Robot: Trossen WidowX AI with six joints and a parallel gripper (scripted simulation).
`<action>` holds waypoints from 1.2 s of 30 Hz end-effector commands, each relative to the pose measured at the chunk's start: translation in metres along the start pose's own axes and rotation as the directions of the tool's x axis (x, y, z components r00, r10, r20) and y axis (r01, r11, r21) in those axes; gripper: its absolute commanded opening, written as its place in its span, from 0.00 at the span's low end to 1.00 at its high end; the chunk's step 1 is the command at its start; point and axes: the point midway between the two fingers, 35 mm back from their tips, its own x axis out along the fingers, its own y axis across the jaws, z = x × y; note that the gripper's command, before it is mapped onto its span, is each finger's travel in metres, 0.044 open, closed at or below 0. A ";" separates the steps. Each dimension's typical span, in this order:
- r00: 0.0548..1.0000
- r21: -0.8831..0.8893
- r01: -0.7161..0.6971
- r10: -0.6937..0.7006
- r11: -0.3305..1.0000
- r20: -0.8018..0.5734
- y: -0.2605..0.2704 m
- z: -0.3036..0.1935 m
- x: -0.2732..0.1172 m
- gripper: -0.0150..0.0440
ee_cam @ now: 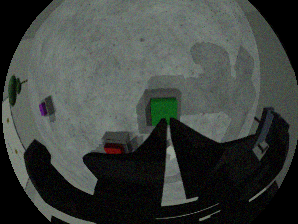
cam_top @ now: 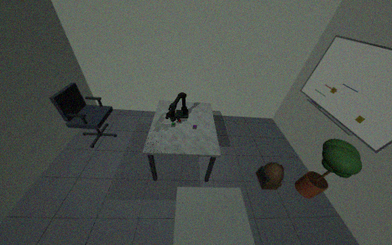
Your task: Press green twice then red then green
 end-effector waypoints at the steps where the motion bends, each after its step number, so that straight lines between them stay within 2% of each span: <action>1: 1.000 0.003 -0.001 0.001 1.000 -0.010 0.000 -0.001 -0.010 0.29; 6: 1.000 0.003 -0.001 0.001 1.000 -0.011 0.000 -0.001 -0.062 0.29; 11: 1.000 0.003 -0.001 0.001 1.000 -0.012 0.002 -0.002 -0.064 0.29; 16: 1.000 0.003 -0.005 0.005 1.000 -0.014 0.052 -0.040 -0.069 0.29; 20: 1.000 0.003 -0.008 0.008 1.000 -0.017 0.085 -0.074 -0.065 0.29; 27: 1.000 0.003 -0.008 0.008 1.000 -0.017 0.086 -0.075 -0.062 0.29; 32: 1.000 0.003 -0.008 0.008 1.000 -0.017 0.086 -0.075 -0.011 0.29; 36: 1.000 0.003 -0.008 0.008 1.000 -0.017 0.086 -0.076 -0.003 0.29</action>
